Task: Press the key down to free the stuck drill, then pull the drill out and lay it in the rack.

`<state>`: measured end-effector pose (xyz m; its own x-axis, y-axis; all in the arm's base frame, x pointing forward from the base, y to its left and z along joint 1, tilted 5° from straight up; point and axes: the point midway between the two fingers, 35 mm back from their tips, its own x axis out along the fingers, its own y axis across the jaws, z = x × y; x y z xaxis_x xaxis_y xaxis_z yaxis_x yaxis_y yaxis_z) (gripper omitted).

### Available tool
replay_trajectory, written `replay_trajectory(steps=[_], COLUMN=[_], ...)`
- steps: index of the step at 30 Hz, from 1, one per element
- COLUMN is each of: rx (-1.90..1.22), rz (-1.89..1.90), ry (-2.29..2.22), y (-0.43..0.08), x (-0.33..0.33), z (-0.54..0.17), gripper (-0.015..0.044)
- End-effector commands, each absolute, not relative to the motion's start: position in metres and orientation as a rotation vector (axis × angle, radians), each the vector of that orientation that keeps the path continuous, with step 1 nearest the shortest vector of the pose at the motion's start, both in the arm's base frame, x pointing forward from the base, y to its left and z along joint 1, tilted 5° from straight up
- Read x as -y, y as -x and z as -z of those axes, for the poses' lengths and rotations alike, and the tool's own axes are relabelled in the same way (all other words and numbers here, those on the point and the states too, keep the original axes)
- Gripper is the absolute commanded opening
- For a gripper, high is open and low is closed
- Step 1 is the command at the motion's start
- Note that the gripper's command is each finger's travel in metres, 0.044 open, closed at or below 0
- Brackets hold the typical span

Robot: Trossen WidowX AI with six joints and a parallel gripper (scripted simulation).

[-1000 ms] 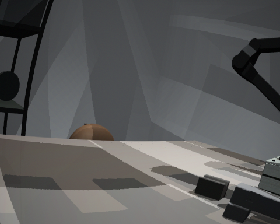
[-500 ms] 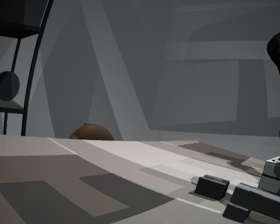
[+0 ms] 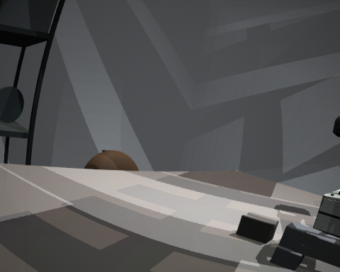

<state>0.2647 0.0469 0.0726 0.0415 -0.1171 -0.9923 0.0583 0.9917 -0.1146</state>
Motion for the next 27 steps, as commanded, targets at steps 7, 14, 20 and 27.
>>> replay_trajectory(steps=[7,14,20,27], rx=[-1.578,-1.581,-1.581,-1.581], rz=[0.09,0.075,0.075,0.075], ry=[0.036,0.038,0.038,0.038], y=[-0.267,-0.271,-0.269,-0.268], x=[-0.037,-0.038,-0.038,-0.038], z=[-0.06,-0.05,-0.045,-0.046], gripper=[0.0,0.0,0.0,0.0])
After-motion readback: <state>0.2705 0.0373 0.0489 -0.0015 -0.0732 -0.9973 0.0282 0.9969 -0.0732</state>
